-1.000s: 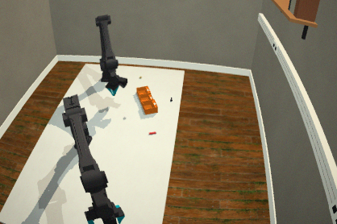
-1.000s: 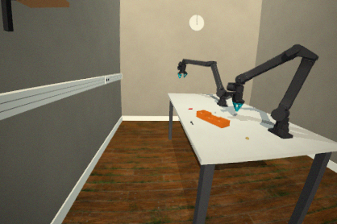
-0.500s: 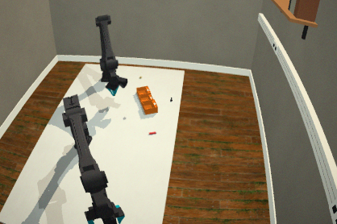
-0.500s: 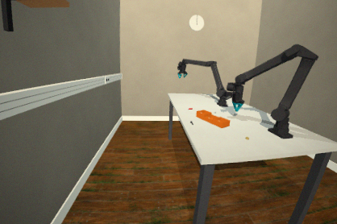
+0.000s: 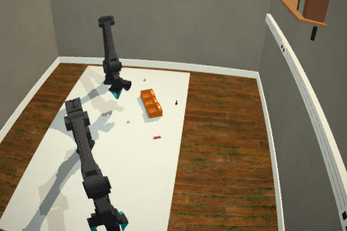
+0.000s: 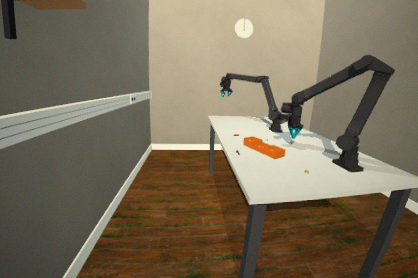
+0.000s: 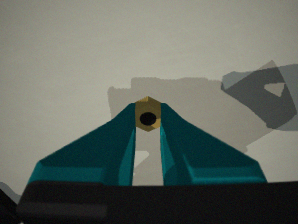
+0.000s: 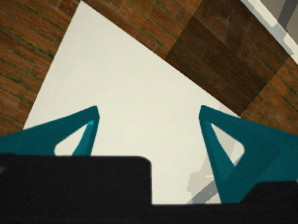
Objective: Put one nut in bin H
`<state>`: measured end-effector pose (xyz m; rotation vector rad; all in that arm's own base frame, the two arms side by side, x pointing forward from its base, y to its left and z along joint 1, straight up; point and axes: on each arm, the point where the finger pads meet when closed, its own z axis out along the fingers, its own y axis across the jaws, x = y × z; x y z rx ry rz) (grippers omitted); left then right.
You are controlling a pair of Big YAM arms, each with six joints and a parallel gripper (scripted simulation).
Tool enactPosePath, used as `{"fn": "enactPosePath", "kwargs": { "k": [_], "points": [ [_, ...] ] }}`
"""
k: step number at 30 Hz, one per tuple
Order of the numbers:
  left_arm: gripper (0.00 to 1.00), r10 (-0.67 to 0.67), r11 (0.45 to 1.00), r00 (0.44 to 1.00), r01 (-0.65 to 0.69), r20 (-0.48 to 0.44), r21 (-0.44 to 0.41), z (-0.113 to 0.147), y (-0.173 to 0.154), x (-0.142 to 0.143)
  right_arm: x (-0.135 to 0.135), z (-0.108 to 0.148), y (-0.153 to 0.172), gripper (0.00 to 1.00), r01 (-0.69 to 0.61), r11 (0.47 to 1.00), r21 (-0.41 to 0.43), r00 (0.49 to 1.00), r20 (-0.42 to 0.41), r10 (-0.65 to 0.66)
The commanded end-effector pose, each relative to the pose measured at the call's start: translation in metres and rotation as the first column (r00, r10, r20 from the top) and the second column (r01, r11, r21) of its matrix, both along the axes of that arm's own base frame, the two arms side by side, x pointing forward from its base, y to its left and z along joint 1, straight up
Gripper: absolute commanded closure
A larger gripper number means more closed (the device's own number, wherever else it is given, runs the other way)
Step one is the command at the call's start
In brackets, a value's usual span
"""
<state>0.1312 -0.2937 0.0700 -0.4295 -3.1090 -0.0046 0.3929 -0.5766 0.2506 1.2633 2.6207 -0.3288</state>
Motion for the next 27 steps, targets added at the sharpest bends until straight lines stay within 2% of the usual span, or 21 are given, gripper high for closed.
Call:
{"fn": "enactPosePath", "kwargs": {
  "k": [1, 23, 25, 26, 27],
  "points": [
    [0.89, -0.004, 0.999, 1.000, 0.005, 0.024, -0.050, 0.017, -0.026, 0.008, 0.000, 0.009, 0.000, 0.00, 0.000, 1.000, -0.012, 1.000, 0.009, 0.000],
    [0.89, -0.004, 0.999, 1.000, 0.005, 0.023, -0.046, 0.017, -0.025, 0.008, 0.000, 0.009, 0.000, 0.00, 0.000, 1.000, -0.012, 1.000, 0.009, 0.000],
    [0.89, -0.001, 0.999, 1.000, 0.001, 0.016, -0.032, 0.011, -0.014, 0.006, 0.000, 0.009, 0.000, 0.00, 0.000, 1.000, -0.012, 1.000, 0.009, 0.000],
    [0.89, -0.004, 0.998, 1.000, 0.005, 0.027, -0.056, 0.029, -0.023, 0.009, 0.000, 0.009, 0.000, 0.00, 0.000, 1.000, -0.012, 1.000, 0.009, 0.000],
    [0.89, -0.004, 0.998, 1.000, 0.005, 0.029, -0.060, 0.032, -0.024, 0.007, 0.000, 0.009, 0.000, 0.00, 0.000, 1.000, -0.012, 1.000, 0.009, 0.000]
  ]
}}
